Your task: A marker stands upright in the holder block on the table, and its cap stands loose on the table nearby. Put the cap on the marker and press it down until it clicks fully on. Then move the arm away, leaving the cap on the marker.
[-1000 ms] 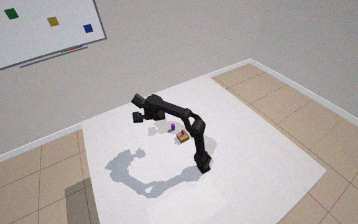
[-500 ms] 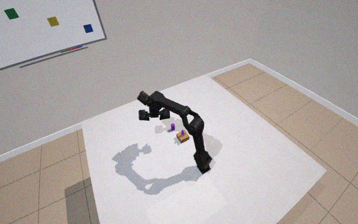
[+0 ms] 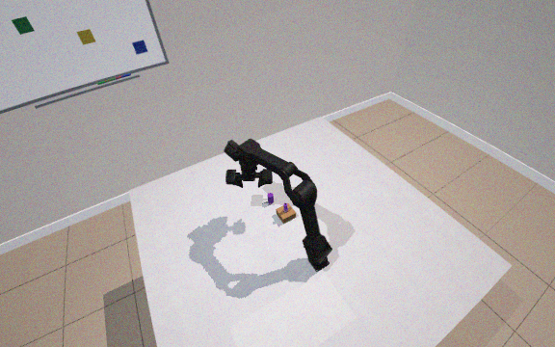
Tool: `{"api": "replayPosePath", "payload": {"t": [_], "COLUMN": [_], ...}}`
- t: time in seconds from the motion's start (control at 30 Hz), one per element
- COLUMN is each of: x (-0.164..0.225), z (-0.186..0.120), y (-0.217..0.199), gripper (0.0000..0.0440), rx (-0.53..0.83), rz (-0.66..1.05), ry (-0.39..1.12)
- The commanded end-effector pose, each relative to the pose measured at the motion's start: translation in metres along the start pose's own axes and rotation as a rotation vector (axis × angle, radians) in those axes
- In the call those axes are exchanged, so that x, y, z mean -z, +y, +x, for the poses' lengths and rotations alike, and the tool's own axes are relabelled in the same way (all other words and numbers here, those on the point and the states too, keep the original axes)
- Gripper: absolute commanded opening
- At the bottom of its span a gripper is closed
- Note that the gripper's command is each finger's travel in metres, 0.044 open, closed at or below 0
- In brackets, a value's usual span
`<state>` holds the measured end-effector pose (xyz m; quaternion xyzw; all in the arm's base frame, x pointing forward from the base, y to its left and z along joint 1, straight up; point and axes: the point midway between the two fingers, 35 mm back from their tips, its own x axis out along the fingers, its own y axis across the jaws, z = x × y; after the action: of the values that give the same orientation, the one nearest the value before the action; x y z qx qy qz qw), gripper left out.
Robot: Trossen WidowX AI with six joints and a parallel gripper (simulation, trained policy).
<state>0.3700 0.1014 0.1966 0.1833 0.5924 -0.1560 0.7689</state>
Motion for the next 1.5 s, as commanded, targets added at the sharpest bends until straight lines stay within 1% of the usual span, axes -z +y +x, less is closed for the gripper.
{"api": "replayPosePath", "payload": {"t": [0.0, 0.83, 1.47], "x": [-0.004, -0.024, -0.025], "z": [0.008, 0.046, 0.083], "y": [-0.006, -0.051, -0.075], "gripper": [0.0330, 0.0326, 0.0311], "rx": [0.018, 0.101, 0.129], "rz": [0.019, 0.119, 0.138], "ry": [0.025, 0.157, 0.270]}}
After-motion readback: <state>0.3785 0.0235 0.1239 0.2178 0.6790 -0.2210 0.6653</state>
